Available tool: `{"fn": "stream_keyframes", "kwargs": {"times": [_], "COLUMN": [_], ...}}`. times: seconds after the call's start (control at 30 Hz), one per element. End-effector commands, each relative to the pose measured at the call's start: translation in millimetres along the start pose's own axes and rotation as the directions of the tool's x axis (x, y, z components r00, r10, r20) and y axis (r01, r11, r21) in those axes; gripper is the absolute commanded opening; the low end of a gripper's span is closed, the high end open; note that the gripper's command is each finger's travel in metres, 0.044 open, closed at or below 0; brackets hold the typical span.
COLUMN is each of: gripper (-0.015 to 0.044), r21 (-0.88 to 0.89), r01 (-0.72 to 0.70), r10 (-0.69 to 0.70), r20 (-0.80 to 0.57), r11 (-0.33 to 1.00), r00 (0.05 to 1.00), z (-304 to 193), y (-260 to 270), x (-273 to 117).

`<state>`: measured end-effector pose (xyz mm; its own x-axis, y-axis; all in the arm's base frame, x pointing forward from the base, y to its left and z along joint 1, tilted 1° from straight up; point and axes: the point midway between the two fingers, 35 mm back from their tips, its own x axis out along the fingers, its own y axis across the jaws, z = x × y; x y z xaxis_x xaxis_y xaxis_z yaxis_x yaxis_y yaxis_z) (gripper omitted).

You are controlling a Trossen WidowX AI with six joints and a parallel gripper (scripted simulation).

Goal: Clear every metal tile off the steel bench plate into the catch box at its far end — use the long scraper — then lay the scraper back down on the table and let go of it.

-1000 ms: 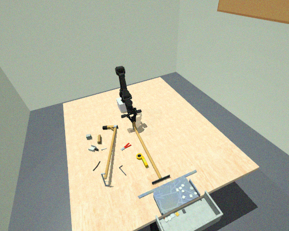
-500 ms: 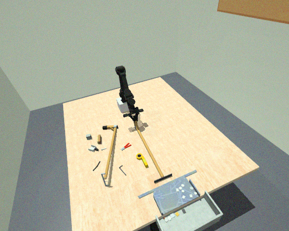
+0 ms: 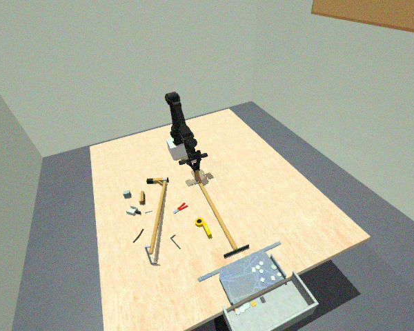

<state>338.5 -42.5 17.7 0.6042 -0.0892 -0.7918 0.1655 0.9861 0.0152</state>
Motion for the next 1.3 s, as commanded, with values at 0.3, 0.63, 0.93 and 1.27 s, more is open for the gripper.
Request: {"fn": "stream_keyframes", "kwargs": {"times": [0.3, 0.63, 0.93, 1.27], "gripper": [0.0000, 0.0000, 0.0000, 0.0000], "r21": [-0.002, -0.004, -0.006, -0.008], "r01": [-0.005, -0.008, -0.010, -0.013], "r10": [0.005, 0.008, 0.010, 0.013], "r20": [0.008, 0.009, 0.009, 0.011], "r11": [1.000, 1.000, 1.000, 1.000], "r00": [1.000, 1.000, 1.000, 1.000], "z": [-1.6, -2.8, 4.6, 18.3], "y": [18.1, 27.5, 30.6, 33.7], "x": [-3.0, -4.4, -0.2, 8.6]}}
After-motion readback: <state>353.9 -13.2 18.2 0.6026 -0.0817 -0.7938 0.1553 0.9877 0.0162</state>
